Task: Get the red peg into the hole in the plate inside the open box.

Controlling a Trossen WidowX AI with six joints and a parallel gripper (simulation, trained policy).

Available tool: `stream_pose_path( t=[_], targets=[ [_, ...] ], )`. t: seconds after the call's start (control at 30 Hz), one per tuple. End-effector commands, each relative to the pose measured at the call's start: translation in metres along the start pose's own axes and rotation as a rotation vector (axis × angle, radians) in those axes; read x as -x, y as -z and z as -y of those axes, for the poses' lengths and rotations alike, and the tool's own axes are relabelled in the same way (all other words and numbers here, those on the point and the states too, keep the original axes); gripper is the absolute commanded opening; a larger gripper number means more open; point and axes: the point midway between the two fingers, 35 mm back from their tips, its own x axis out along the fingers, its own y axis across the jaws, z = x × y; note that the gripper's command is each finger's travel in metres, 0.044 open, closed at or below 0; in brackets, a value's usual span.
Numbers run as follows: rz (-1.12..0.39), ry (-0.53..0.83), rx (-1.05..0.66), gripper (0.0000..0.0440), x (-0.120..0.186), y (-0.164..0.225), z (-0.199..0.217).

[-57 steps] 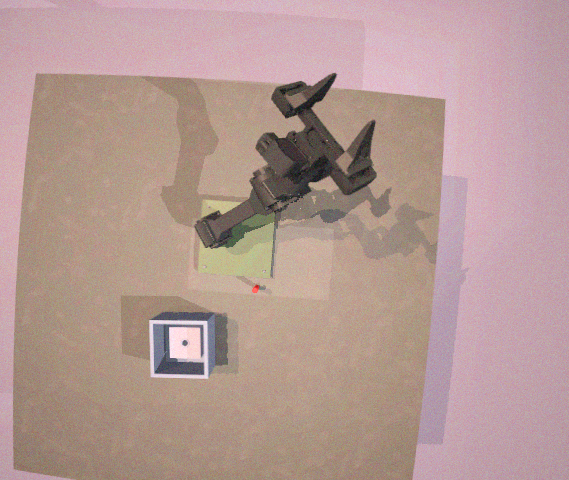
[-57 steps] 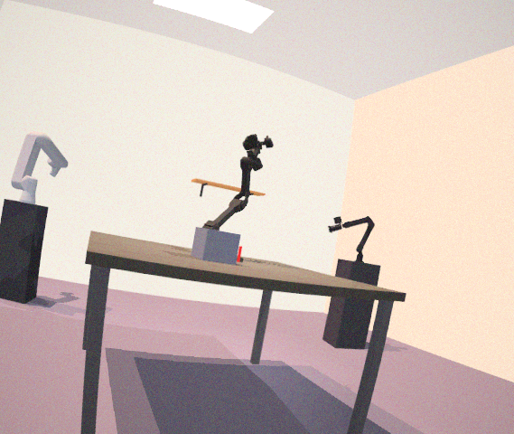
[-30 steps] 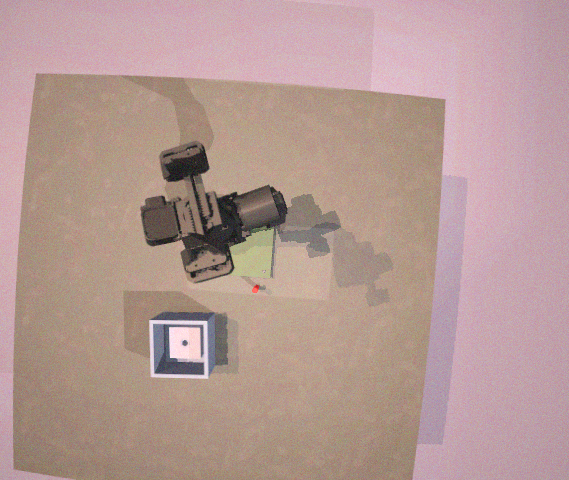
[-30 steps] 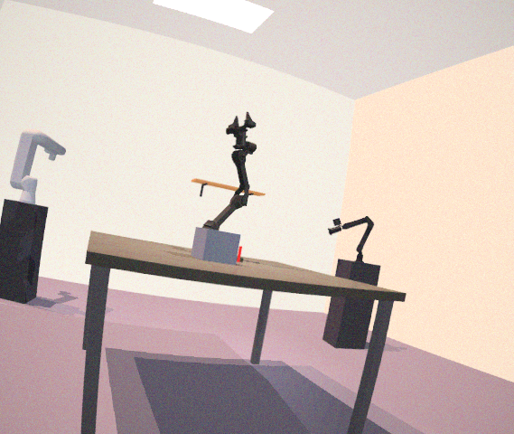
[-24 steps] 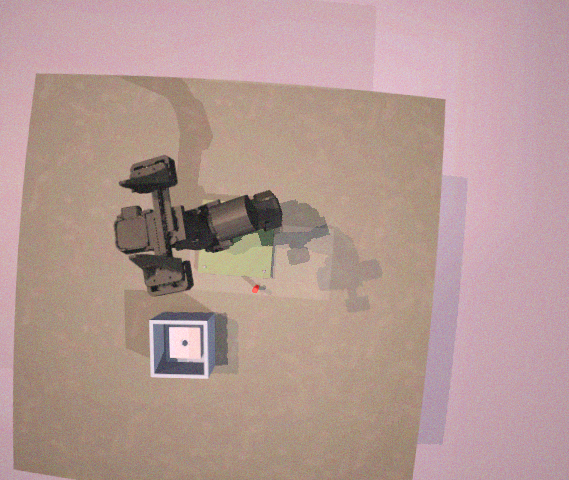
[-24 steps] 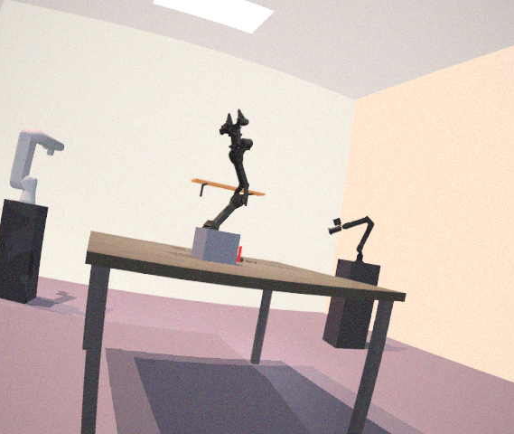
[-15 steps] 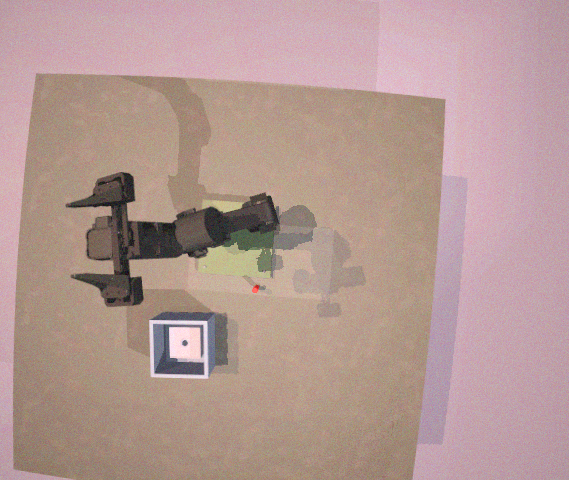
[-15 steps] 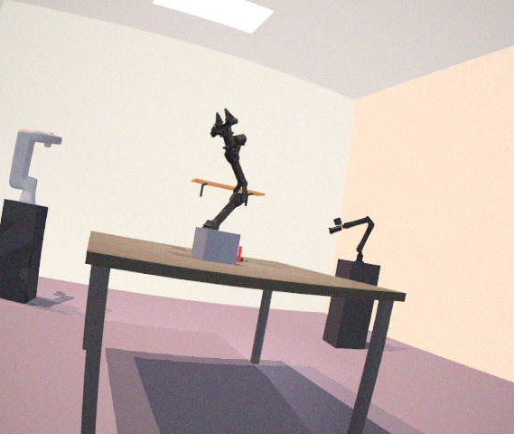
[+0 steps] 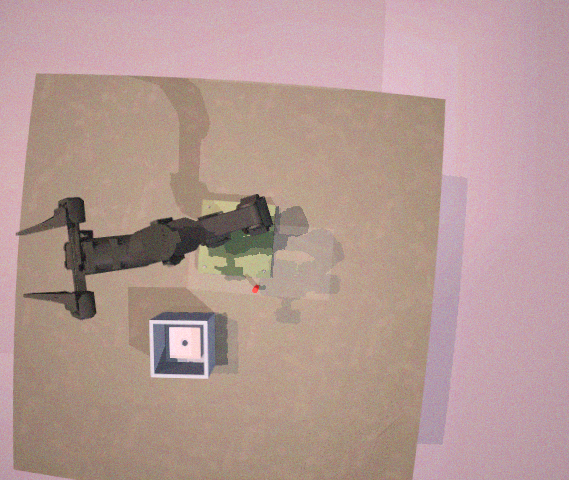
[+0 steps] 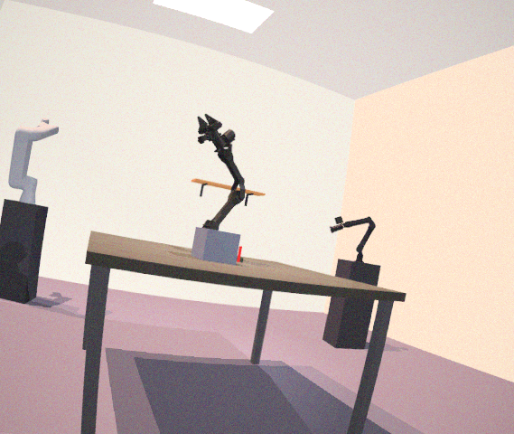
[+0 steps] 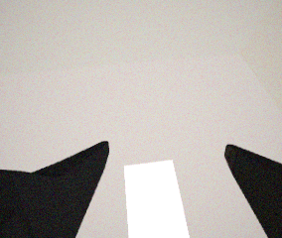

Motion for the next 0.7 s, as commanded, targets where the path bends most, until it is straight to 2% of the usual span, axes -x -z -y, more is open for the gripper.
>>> stream_pose_path(
  t=[0.0, 0.3, 0.67],
  targets=[
    [0.081, 0.040, -0.002, 0.0440, -0.006, -0.028, 0.012],
    [0.256, 0.179, -0.047, 0.0440, -0.004, -0.081, 0.050],
    [0.435, 0.366, -0.093, 0.0440, 0.018, -0.127, 0.101]
  ],
)
